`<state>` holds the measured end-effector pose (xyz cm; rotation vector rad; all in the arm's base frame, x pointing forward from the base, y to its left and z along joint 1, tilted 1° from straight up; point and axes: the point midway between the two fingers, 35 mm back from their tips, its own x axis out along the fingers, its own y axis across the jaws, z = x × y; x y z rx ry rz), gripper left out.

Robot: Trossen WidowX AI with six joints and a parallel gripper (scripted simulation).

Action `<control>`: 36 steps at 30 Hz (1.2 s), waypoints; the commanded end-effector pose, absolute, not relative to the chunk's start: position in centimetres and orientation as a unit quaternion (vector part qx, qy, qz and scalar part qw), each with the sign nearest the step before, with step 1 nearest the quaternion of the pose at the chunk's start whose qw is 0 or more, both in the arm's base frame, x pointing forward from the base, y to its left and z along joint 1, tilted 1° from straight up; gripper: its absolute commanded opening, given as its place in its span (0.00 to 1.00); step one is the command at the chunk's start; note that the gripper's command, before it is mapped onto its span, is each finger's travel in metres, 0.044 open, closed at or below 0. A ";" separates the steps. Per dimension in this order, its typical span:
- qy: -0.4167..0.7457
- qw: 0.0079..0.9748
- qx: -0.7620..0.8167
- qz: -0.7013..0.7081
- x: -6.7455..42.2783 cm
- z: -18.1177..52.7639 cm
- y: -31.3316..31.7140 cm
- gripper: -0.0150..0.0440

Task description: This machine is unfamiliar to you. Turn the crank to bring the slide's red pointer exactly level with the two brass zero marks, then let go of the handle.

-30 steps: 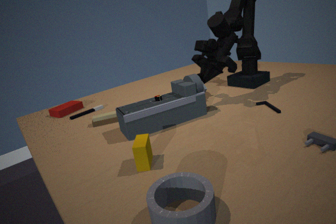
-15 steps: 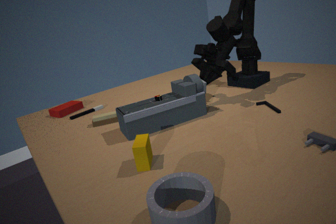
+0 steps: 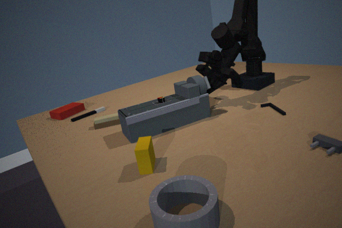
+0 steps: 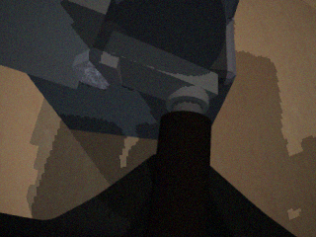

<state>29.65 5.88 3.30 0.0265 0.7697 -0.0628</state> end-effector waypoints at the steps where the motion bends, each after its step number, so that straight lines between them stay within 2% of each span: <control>1: 0.378 0.925 0.014 -0.032 29.7 2.5 6.3 0.25; 36: 0.379 0.925 0.015 -0.031 29.9 1.6 9.7 0.25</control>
